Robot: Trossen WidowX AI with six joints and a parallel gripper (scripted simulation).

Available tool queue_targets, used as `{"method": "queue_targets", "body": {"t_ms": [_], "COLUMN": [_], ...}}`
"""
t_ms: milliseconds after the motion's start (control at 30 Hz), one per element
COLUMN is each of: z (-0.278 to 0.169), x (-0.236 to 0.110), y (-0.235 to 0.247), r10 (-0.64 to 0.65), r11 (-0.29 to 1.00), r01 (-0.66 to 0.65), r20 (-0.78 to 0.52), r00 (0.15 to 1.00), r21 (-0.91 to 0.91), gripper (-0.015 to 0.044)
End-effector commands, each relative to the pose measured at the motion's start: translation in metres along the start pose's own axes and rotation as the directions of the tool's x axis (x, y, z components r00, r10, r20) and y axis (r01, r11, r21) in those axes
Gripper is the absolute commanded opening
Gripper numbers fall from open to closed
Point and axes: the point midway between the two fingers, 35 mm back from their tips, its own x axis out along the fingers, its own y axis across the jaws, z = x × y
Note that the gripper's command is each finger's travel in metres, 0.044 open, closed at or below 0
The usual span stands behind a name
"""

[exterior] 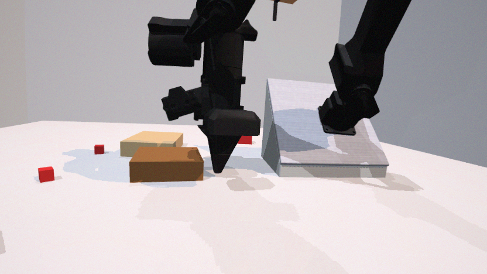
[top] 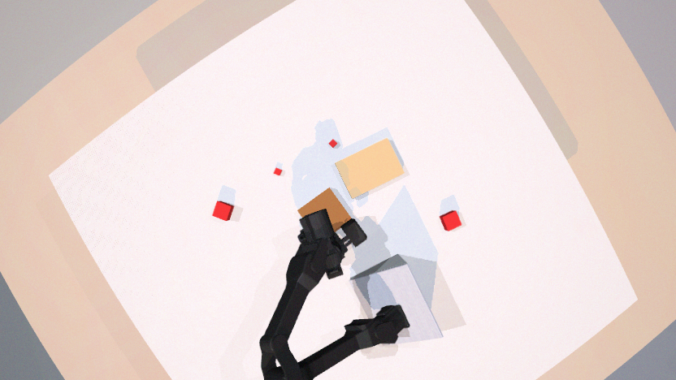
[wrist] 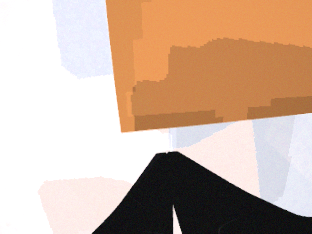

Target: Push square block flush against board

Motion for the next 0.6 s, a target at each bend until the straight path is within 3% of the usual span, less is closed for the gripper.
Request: {"method": "queue_targets", "body": {"t_ms": [0, 567], "z": [0.005, 0.022], "x": [0.001, 0.0], "y": [0.0, 0.0], "r10": [0.006, 0.006], "r11": [1.0, 1.0], "r01": [-0.006, -0.006], "r20": [0.0, 0.0], "r00": [1.0, 1.0], "r21": [0.004, 0.004], "gripper": [0.0, 0.0]}}
